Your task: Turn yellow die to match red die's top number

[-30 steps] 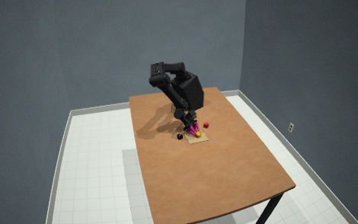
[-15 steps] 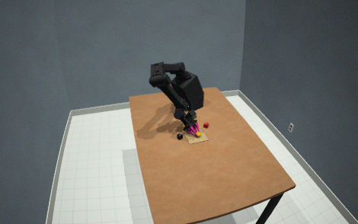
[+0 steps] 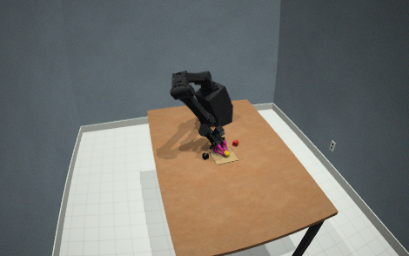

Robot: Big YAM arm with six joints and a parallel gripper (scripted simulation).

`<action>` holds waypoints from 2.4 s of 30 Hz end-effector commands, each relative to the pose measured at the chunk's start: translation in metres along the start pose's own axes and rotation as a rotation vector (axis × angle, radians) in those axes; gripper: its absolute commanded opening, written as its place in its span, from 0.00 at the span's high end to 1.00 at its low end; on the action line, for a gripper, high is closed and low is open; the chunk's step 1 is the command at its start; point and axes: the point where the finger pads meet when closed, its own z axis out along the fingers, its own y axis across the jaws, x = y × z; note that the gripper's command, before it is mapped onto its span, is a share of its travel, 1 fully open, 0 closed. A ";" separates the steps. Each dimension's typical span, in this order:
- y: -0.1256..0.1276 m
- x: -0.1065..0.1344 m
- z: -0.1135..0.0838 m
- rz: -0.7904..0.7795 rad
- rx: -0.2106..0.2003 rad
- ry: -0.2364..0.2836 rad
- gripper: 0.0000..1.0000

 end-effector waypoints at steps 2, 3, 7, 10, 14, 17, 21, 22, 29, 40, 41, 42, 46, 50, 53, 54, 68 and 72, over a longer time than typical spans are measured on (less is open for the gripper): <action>-0.001 0.007 -0.004 -0.001 0.012 0.002 0.74; -0.001 0.007 -0.004 -0.001 0.012 0.002 0.74; -0.001 0.007 -0.004 -0.001 0.012 0.002 0.74; -0.001 0.007 -0.004 -0.001 0.012 0.002 0.74; -0.001 0.007 -0.004 -0.001 0.012 0.002 0.74; -0.001 0.007 -0.004 -0.001 0.012 0.002 0.74; -0.001 0.007 -0.004 -0.001 0.012 0.002 0.74; -0.001 0.007 -0.004 -0.001 0.012 0.002 0.74; -0.001 0.007 -0.004 -0.001 0.012 0.002 0.74; -0.001 0.007 -0.004 -0.001 0.012 0.002 0.74; -0.001 0.007 -0.004 -0.001 0.012 0.002 0.74; -0.001 0.007 -0.004 -0.001 0.012 0.002 0.74; -0.001 0.007 -0.004 -0.001 0.012 0.002 0.74; -0.001 0.007 -0.004 -0.001 0.012 0.002 0.74; -0.001 0.007 -0.004 -0.001 0.012 0.002 0.74; -0.001 0.007 -0.004 -0.001 0.012 0.002 0.74; -0.001 0.008 -0.004 0.000 0.011 0.003 0.59; -0.001 0.008 -0.004 0.000 0.011 0.003 0.55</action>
